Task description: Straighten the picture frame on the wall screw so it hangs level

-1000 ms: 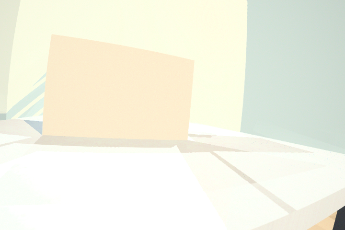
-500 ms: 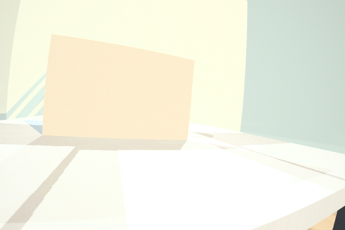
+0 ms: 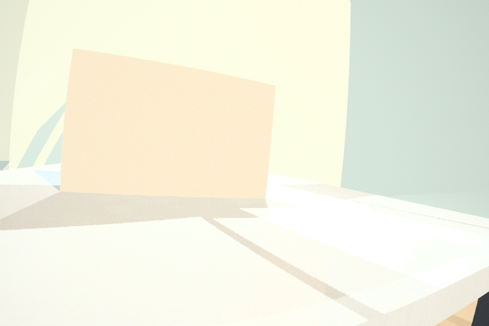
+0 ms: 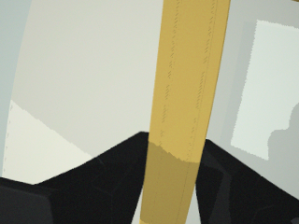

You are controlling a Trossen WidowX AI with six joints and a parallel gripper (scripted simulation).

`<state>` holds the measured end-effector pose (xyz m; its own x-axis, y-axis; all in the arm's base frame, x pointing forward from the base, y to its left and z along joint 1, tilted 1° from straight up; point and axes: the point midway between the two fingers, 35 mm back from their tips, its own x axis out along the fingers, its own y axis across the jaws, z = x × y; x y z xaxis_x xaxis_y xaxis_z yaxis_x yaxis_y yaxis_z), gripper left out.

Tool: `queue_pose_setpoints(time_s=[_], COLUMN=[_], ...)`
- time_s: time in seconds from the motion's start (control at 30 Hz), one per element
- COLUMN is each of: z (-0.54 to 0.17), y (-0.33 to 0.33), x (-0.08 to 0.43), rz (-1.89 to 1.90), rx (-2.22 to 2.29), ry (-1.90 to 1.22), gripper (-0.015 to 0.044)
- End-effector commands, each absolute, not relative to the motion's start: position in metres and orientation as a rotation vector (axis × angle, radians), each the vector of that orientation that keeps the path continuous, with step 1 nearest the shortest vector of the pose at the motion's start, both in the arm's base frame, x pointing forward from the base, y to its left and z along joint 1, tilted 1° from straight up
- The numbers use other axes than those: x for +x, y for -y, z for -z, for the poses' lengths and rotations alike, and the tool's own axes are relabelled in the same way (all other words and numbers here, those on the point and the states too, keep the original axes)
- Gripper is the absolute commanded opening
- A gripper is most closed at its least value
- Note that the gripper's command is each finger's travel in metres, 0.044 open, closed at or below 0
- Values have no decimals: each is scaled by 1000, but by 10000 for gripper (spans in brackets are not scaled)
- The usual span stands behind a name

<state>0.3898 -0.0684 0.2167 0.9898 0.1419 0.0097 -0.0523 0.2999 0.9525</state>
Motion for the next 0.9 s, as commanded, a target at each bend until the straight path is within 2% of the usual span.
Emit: queue_pose_setpoints(time_s=[0.0, 0.87], z=[-218, -212], y=[69, 71], x=[390, 390], rz=[-137, -134], rx=[1258, 1256], ry=[-74, -75], gripper=[0, 0])
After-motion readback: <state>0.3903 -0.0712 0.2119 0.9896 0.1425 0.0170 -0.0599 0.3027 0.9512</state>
